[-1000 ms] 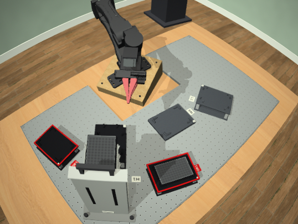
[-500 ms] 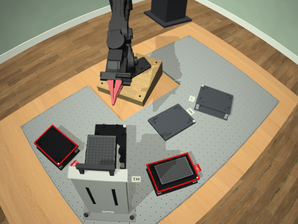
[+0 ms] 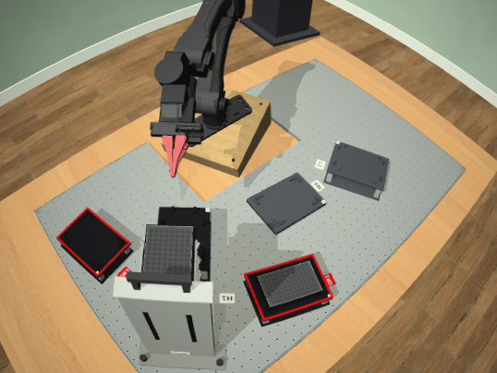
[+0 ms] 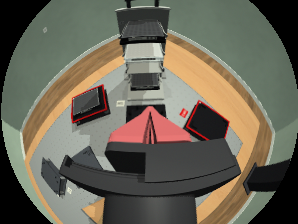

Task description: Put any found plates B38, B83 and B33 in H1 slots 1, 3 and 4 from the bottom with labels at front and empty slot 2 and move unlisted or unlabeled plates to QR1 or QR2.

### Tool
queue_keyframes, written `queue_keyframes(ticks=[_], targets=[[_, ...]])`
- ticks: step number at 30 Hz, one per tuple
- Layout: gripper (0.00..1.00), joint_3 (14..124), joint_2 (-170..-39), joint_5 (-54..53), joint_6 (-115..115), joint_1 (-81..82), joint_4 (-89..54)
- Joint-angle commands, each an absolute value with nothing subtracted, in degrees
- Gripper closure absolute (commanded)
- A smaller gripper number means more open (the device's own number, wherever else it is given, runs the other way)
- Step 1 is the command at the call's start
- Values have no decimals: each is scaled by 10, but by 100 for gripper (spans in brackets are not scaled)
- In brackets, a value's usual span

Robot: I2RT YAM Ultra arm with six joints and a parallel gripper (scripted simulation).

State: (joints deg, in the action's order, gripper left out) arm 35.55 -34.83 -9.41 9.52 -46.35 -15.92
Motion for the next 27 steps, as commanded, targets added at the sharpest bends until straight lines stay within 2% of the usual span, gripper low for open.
queue_keyframes(ticks=[1, 4, 5, 27], targets=[[100, 362, -348, -123, 103, -465, -157], [100, 362, -348, -123, 103, -465, -157], [0, 369, -347, -122, 103, -464, -164], [0, 520, -364, -106, 98, -448, -298]])
